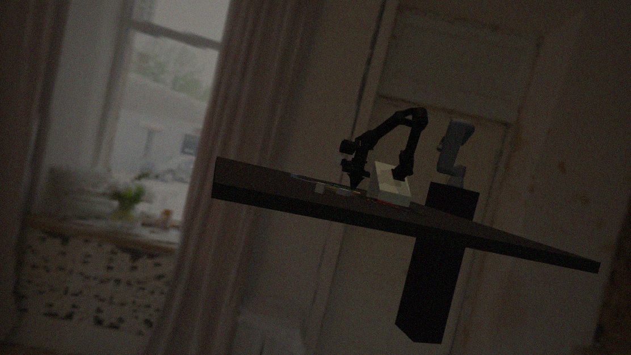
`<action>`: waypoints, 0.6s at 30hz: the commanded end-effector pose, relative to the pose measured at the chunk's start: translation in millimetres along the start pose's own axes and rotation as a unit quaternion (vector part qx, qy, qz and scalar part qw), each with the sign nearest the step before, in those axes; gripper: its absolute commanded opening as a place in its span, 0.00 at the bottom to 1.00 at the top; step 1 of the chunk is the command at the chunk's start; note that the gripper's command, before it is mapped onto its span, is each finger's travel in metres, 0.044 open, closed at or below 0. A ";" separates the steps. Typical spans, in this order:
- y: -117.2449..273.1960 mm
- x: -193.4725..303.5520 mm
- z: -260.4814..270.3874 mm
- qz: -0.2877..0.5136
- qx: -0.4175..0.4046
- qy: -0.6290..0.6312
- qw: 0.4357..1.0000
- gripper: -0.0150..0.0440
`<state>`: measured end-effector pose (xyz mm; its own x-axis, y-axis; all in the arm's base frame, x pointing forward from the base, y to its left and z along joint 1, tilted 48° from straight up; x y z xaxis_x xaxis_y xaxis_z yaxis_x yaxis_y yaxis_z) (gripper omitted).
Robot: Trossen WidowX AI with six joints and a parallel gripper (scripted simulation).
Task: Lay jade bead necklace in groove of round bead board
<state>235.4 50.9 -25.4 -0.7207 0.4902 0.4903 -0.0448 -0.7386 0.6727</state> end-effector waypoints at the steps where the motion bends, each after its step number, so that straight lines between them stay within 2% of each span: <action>1: -5.6 1.4 -2.4 0.002 0.002 -0.004 1.000 0.25; 18: 0.6 0.7 -0.5 0.002 0.001 -0.004 1.000 1.00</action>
<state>234.2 50.7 -25.2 -0.7139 0.4920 0.4983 -0.0433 -0.7412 0.6699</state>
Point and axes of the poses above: the point midway between the two fingers, 35 mm back from their tips, its own y axis back along the fingers, its own z axis across the jaws, x = y × z, the point moved 2 cm from there along y, back along the fingers, and after that the axes turned 9 degrees about y, right-handed, at the moved point
